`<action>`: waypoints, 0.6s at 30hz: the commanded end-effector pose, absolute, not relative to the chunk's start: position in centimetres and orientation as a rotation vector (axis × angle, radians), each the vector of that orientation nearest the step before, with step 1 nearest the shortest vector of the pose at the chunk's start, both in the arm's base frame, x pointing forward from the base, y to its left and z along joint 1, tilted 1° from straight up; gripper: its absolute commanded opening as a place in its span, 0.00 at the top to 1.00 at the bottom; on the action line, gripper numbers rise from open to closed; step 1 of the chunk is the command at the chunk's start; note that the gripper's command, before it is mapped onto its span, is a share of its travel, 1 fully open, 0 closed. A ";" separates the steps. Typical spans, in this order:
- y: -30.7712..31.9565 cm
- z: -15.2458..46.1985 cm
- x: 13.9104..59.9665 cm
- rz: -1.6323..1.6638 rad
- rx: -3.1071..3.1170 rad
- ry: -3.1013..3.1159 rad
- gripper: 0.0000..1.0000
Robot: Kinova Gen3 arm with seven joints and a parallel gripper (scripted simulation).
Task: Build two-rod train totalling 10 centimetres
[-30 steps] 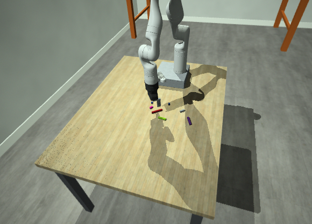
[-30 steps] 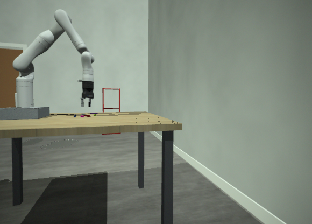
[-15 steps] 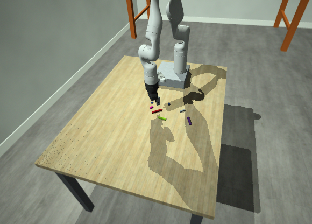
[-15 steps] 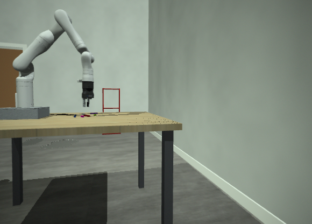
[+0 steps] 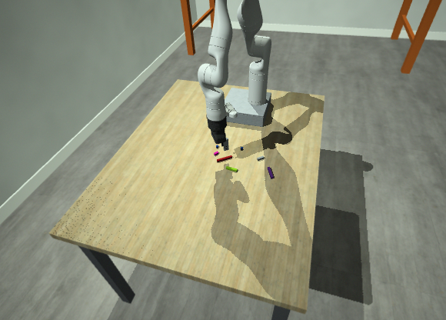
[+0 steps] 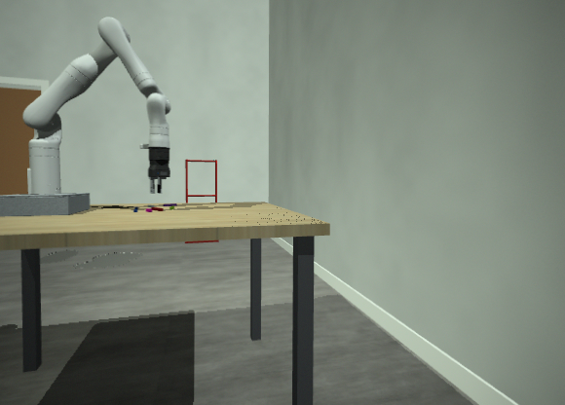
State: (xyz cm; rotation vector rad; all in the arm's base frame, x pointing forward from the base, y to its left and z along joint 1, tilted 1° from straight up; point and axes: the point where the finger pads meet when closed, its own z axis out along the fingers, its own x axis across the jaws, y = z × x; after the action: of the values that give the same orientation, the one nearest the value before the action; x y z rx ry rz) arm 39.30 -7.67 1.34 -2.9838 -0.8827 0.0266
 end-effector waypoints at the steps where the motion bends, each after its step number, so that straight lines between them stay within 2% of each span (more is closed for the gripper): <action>1: -7.9 1.5 39.8 0.008 -2.989 -0.898 0.46; 18: -8.0 1.0 39.9 0.008 -2.986 -0.915 0.46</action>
State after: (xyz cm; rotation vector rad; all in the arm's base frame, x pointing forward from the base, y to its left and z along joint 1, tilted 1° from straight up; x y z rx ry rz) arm 39.53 -7.76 1.21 -2.9852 -0.8923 0.0184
